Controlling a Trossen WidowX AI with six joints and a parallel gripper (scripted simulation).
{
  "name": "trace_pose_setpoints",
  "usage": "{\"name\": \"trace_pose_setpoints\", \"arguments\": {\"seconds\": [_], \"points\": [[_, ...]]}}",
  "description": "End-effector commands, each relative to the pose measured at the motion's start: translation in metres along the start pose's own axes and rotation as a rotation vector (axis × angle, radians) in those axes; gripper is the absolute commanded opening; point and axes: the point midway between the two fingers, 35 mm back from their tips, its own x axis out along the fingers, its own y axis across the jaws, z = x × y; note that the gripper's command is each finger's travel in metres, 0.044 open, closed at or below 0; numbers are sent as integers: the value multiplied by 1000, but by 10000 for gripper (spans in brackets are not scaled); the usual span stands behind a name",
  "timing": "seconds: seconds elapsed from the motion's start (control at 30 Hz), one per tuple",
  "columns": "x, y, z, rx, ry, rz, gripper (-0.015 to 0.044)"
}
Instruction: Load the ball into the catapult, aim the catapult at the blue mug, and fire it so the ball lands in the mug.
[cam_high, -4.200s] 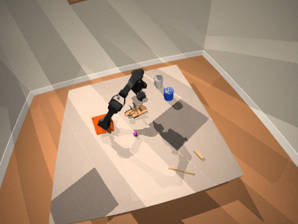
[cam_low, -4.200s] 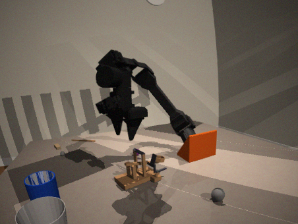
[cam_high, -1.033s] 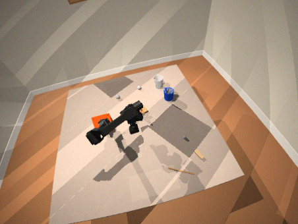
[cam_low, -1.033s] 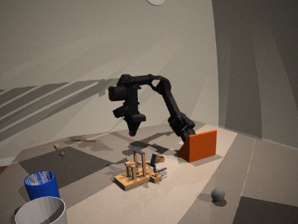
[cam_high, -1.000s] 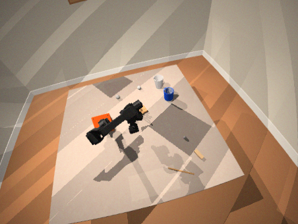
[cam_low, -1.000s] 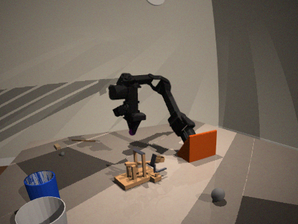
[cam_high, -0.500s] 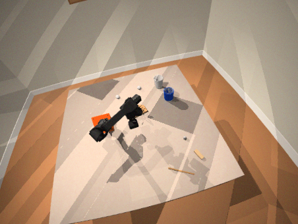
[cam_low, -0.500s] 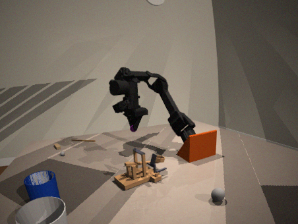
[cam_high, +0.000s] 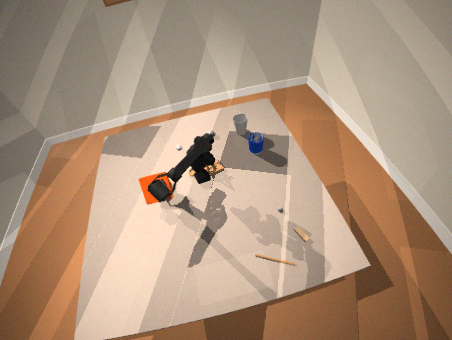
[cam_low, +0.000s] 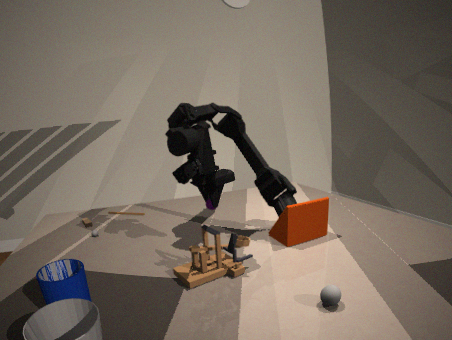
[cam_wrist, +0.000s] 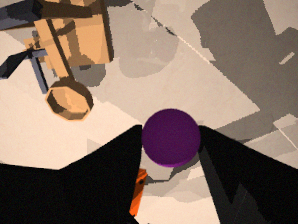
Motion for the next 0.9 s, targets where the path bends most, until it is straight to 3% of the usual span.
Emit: {"name": "trace_pose_setpoints", "arguments": {"seconds": [0.0,0.6,0.87], "points": [[5,20,1,-14,41,0,0],[30,97,-10,-66,210,-49,0],[40,102,-11,-68,223,-55,0]]}}
